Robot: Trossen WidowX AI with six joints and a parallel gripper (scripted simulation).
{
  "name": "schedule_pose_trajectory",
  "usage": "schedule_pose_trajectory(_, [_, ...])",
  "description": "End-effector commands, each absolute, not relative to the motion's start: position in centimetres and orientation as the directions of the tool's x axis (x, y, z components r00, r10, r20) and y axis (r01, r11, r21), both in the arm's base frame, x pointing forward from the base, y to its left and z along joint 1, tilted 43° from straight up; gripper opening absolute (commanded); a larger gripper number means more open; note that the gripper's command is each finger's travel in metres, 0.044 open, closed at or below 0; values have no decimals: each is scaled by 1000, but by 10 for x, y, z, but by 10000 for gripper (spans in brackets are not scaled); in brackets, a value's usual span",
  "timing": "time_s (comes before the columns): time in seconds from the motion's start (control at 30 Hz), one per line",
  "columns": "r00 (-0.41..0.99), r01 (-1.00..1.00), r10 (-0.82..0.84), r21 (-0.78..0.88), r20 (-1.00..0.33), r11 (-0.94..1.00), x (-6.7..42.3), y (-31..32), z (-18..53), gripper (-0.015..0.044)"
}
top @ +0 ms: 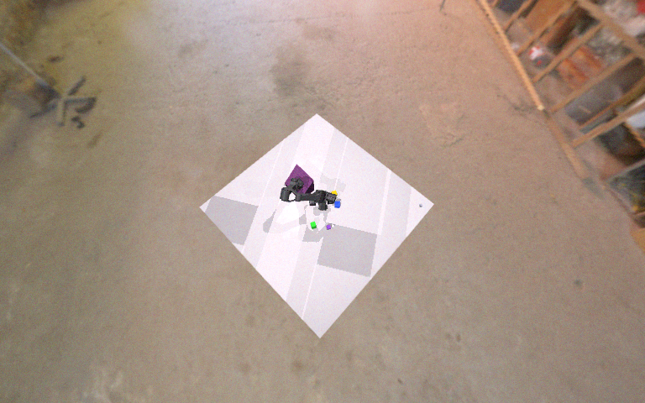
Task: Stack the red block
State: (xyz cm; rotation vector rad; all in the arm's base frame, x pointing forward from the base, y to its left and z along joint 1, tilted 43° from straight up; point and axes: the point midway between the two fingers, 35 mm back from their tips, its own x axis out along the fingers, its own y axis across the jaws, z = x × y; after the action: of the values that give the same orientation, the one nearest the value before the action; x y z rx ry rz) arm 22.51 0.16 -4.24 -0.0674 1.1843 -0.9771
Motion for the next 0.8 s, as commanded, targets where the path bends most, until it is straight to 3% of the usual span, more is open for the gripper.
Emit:
schedule_pose_trajectory(0.0, [31,594,-674,-529,-738,606,223,-4,-48,440])
schedule_pose_trajectory(0.77, [31,595,-675,-530,-737,605,223,-13,-56,440])
